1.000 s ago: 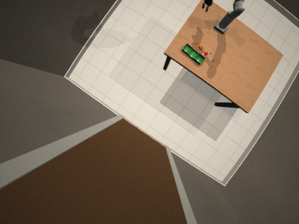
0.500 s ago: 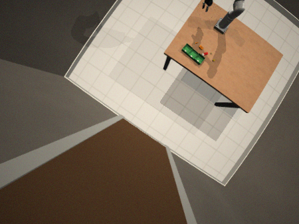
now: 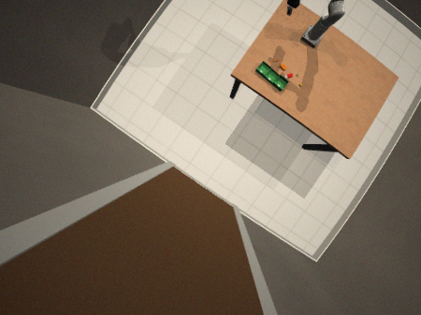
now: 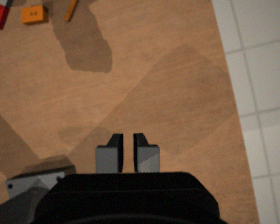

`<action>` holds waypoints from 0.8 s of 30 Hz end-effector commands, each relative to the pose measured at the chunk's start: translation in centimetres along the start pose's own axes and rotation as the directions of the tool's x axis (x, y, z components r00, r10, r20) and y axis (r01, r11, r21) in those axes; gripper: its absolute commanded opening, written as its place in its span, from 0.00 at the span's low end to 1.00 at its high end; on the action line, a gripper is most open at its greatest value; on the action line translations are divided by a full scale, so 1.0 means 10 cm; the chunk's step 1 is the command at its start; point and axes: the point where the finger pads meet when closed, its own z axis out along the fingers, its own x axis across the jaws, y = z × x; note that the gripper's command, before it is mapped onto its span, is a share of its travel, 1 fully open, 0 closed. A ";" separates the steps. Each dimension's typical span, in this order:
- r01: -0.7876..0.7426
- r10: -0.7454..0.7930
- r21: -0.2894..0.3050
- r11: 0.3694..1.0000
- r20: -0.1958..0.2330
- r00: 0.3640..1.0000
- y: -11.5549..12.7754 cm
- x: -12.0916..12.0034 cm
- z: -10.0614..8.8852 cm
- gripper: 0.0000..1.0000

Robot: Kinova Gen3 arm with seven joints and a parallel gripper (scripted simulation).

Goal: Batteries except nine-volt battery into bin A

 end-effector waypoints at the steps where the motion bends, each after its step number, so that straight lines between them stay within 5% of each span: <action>1: 0.036 -0.036 -0.005 0.999 -0.003 0.999 -0.07 -0.02 0.00 0.31; 7: 0.326 -0.327 -0.046 0.944 -0.020 0.945 -0.34 -0.17 0.03 0.31; 16: 0.698 -0.703 -0.110 0.708 -0.014 0.711 -0.67 -0.40 0.08 0.31; 18: 0.698 -0.703 -0.110 0.708 -0.014 0.711 -0.67 -0.40 0.08 0.31; 24: 0.872 -0.880 -0.146 0.468 0.011 0.474 -0.90 -0.62 0.13 0.31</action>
